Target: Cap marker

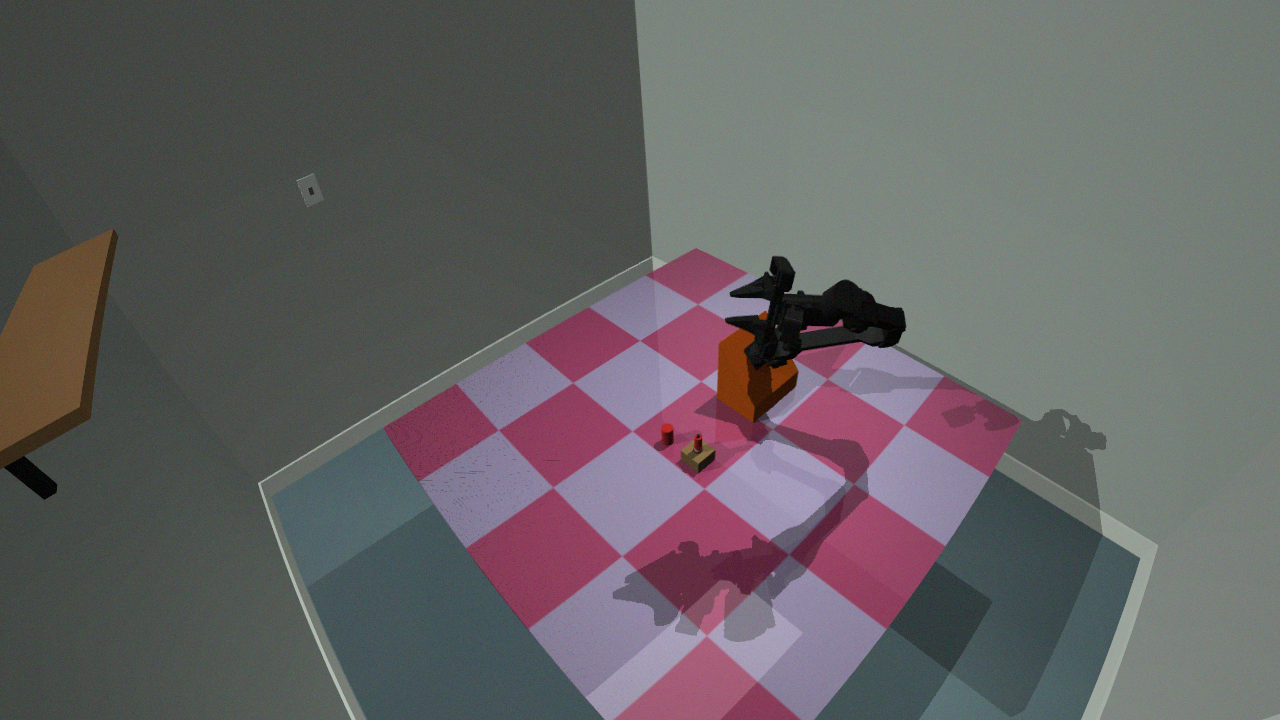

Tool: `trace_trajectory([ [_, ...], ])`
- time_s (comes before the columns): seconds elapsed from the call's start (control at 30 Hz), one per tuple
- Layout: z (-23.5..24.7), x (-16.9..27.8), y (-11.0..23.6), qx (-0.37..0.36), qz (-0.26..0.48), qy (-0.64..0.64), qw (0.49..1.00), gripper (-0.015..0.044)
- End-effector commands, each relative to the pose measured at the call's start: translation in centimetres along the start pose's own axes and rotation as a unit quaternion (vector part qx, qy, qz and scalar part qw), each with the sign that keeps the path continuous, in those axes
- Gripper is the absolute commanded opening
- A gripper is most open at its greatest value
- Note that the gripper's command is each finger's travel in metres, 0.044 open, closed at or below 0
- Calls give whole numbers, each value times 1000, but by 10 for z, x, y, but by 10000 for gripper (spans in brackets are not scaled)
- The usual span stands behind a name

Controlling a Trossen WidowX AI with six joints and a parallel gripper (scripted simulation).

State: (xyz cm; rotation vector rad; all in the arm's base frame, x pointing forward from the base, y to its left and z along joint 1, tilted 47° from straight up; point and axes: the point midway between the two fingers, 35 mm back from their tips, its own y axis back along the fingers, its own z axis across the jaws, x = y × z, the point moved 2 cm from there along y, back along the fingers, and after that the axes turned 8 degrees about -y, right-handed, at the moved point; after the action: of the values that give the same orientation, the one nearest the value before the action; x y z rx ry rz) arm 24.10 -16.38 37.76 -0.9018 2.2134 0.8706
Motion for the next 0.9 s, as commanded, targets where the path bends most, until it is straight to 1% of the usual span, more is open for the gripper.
trace_trajectory([
  [0.0, 26, 12, -30, -71, 24, 52, 996, 252],
  [0.2, 97, 49, -88, -248, 64, 146, 956, 252],
  [0.3, 132, 70, -106, -333, 70, 182, 923, 252],
  [0.4, 169, 94, -120, -423, 62, 221, 877, 252],
  [0.53, 215, 126, -128, -533, 32, 255, 806, 252],
  [0.7, 270, 166, -124, -655, -32, 261, 709, 252],
  [0.8, 302, 189, -115, -717, -85, 242, 648, 252],
  [0.87, 315, 198, -110, -738, -109, 229, 625, 252],
])
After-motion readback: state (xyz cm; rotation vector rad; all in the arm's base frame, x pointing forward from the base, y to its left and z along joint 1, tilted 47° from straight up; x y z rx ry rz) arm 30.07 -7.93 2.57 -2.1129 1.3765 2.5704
